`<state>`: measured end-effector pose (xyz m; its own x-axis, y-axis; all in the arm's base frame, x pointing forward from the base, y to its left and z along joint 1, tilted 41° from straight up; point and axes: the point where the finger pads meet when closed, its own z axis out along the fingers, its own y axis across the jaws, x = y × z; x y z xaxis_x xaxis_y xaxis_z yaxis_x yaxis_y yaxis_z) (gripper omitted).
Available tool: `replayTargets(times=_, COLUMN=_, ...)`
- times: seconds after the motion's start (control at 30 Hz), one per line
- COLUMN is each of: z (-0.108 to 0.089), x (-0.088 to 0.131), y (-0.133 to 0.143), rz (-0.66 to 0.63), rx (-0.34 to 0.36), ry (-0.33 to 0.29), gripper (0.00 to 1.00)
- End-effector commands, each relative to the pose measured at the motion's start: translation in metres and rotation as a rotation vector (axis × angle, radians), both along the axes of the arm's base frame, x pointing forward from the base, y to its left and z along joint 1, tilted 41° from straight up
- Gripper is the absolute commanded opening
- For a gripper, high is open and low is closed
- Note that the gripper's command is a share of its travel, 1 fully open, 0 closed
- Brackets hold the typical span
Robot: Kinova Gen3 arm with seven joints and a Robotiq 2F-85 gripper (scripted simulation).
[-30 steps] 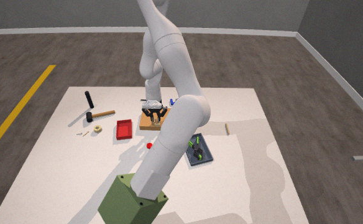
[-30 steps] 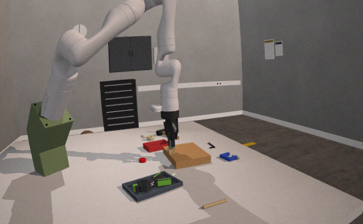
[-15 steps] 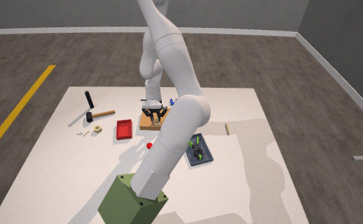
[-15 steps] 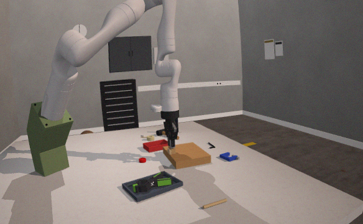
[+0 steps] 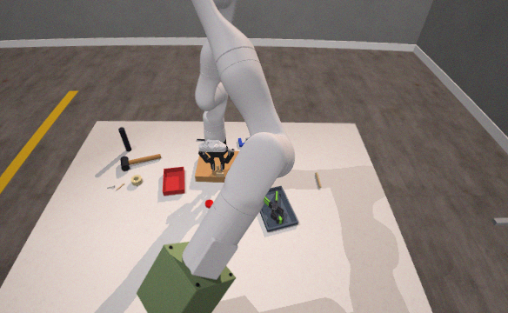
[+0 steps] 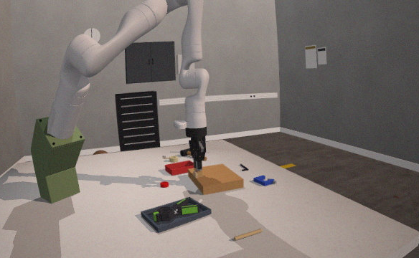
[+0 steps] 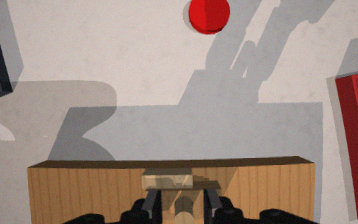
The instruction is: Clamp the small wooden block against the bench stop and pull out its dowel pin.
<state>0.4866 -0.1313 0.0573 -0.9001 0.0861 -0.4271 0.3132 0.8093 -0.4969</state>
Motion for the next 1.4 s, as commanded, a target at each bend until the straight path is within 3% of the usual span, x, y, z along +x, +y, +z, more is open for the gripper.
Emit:
replayTargets(times=0.0, z=0.001, x=0.001, y=-0.001, rz=-0.009, rx=0.002, ry=-0.01, gripper=0.34)
replayTargets(times=1.37, z=0.033, x=-0.014, y=0.023, rz=-0.011, rx=0.001, ry=-0.008, gripper=0.34)
